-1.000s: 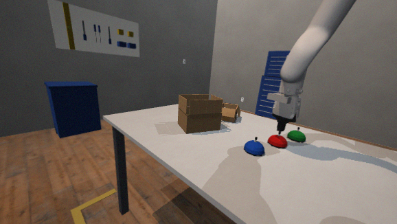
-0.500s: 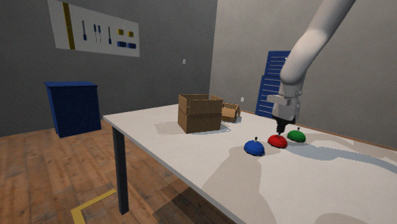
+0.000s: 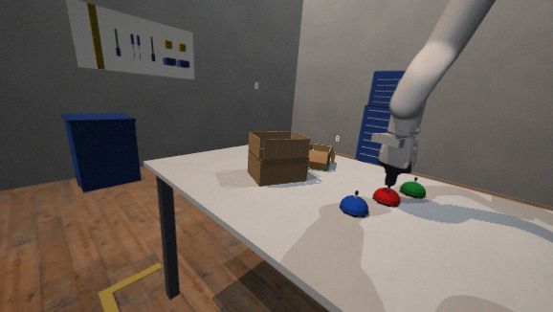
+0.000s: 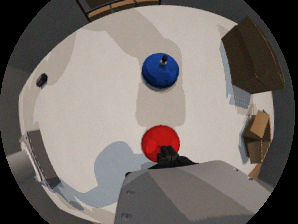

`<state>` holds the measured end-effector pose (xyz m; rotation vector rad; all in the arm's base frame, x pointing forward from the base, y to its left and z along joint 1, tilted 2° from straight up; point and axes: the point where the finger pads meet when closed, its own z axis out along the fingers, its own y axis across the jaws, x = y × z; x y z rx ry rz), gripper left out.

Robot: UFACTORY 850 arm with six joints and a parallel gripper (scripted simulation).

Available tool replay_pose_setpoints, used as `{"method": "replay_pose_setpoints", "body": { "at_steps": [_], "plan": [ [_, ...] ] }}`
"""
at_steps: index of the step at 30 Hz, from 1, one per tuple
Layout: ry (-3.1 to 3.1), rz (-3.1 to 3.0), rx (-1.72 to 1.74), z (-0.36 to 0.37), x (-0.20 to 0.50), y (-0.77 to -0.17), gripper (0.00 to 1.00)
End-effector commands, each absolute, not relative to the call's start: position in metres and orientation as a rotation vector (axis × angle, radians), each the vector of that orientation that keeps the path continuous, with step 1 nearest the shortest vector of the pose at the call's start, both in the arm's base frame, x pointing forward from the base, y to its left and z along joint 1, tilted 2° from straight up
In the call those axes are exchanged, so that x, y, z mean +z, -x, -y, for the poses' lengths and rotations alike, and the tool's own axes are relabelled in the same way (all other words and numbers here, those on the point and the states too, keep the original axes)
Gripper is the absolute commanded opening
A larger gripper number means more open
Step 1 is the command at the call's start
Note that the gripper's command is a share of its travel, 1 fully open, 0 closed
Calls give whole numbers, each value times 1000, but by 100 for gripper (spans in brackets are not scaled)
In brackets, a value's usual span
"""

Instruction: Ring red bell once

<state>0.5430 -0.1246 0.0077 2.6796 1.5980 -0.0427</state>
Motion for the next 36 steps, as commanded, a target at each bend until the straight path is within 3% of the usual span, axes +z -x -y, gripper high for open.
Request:
{"method": "replay_pose_setpoints", "body": {
  "at_steps": [1,36],
  "plan": [
    [-2679,-1598,-40,125,7,-543,0],
    [-2679,-1597,-40,124,14,-544,0]
  ]
}}
